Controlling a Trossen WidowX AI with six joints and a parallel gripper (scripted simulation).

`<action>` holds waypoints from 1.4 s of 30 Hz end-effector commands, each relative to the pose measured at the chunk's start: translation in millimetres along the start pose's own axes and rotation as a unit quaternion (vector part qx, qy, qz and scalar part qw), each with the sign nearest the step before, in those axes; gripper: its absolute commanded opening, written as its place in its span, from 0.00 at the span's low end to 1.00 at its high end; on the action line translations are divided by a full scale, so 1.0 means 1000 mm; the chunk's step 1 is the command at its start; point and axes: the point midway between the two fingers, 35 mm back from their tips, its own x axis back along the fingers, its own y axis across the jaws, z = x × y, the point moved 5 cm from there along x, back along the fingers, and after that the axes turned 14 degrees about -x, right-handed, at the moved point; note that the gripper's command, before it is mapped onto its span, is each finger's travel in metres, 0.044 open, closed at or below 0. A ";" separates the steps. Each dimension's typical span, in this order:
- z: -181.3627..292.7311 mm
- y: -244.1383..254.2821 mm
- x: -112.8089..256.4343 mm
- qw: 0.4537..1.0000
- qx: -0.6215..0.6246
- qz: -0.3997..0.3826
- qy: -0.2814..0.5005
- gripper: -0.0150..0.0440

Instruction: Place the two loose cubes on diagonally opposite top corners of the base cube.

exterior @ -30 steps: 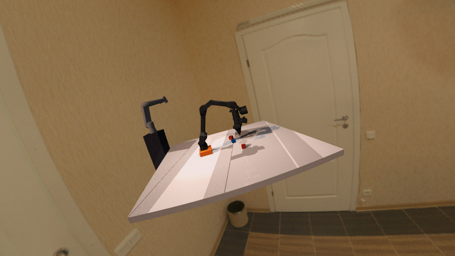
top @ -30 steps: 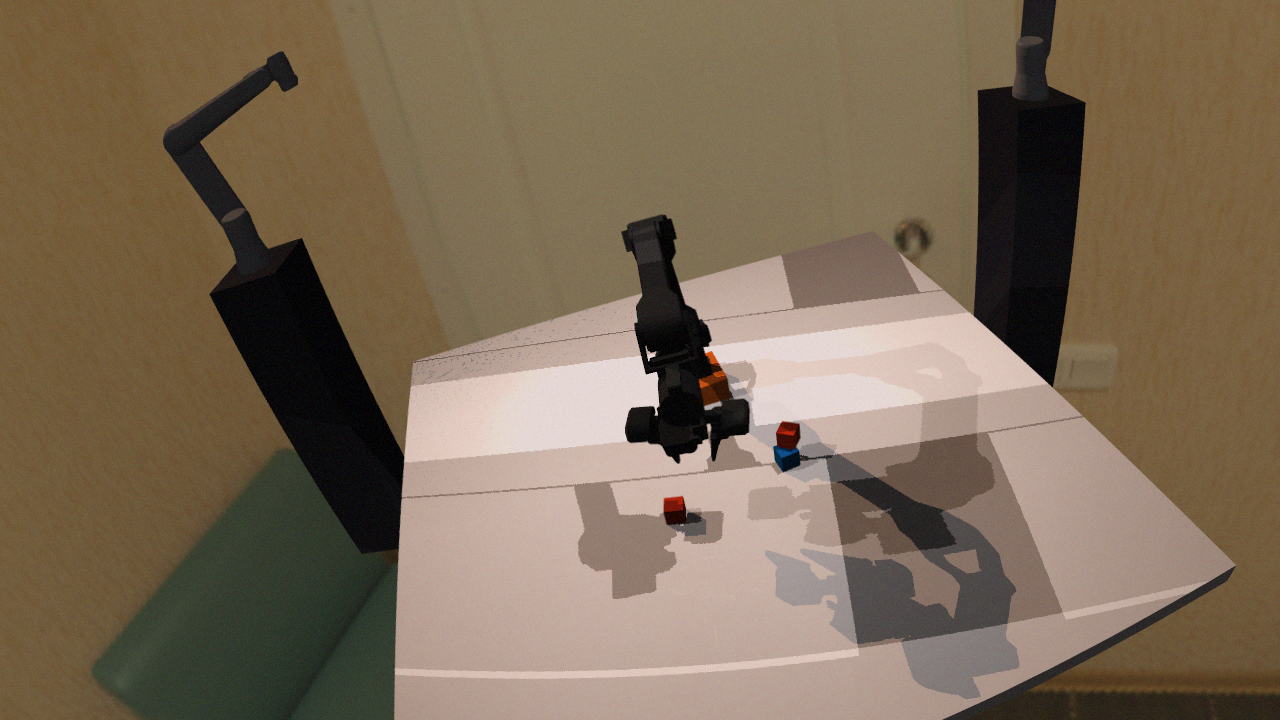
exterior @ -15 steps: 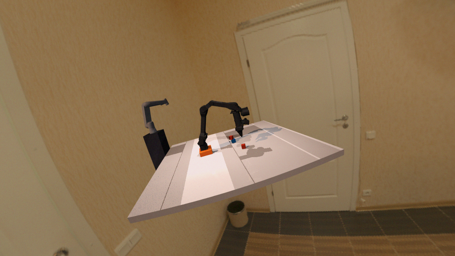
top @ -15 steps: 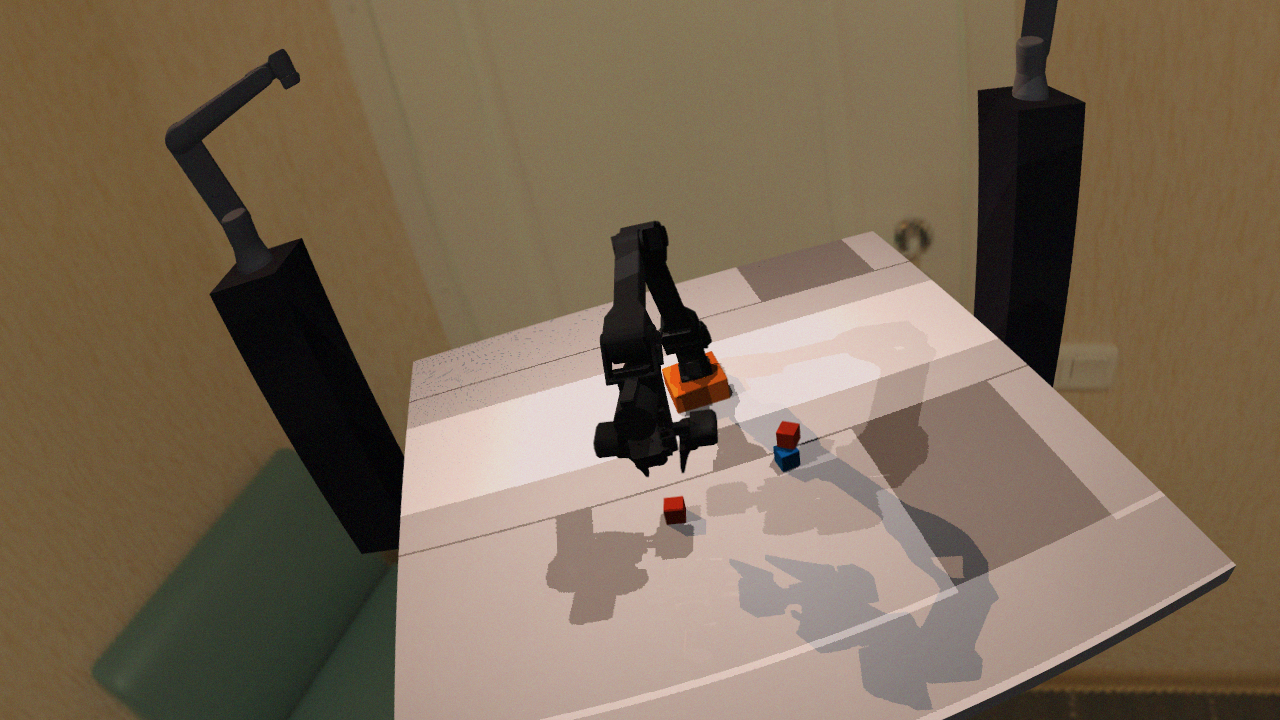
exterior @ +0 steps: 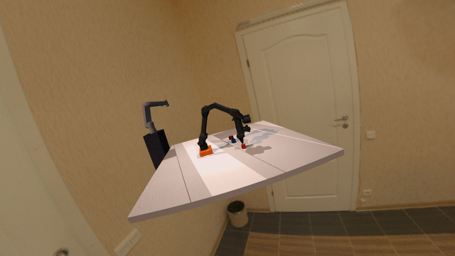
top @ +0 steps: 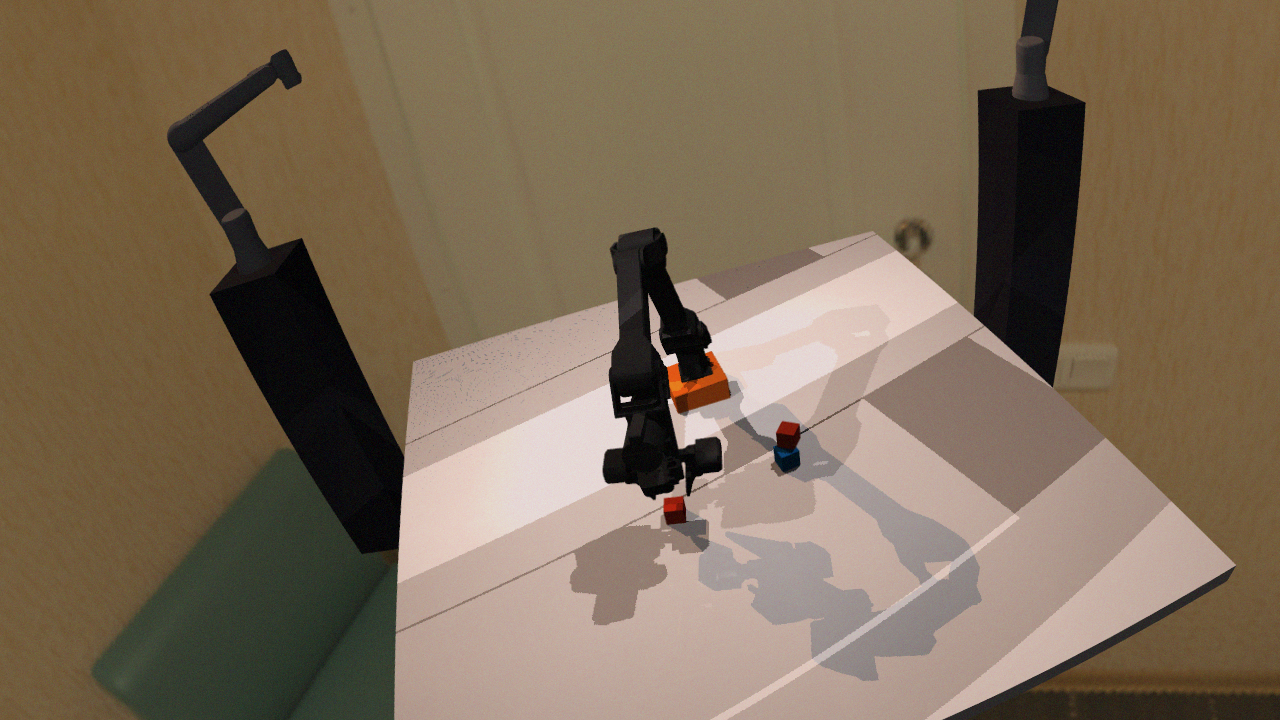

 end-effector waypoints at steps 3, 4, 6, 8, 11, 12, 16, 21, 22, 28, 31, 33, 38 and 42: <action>0.000 0.000 -0.009 1.000 0.003 0.002 0.001 0.70; 0.000 0.000 -0.011 1.000 0.003 0.002 0.001 0.70; 0.000 0.000 -0.014 1.000 0.003 0.002 0.001 0.70; 0.000 0.000 -0.018 1.000 0.003 0.002 0.001 0.70; 0.000 0.000 -0.023 1.000 0.003 0.002 0.001 0.70; 0.000 0.000 -0.024 1.000 0.003 0.002 0.001 0.70; 0.001 -0.001 -0.031 1.000 0.003 0.002 0.001 0.70; 0.001 -0.001 -0.036 1.000 0.003 0.002 0.001 0.70; 0.001 -0.001 -0.036 1.000 0.003 0.002 0.001 0.66; 0.001 -0.001 -0.036 1.000 0.003 0.002 0.001 0.43; 0.001 -0.001 -0.036 1.000 0.003 0.002 0.001 0.43; 0.000 0.000 -0.032 1.000 0.003 0.002 0.001 0.43; -0.002 0.000 -0.017 1.000 0.003 0.002 0.001 0.43; -0.004 0.001 -0.004 1.000 0.003 0.002 0.001 0.43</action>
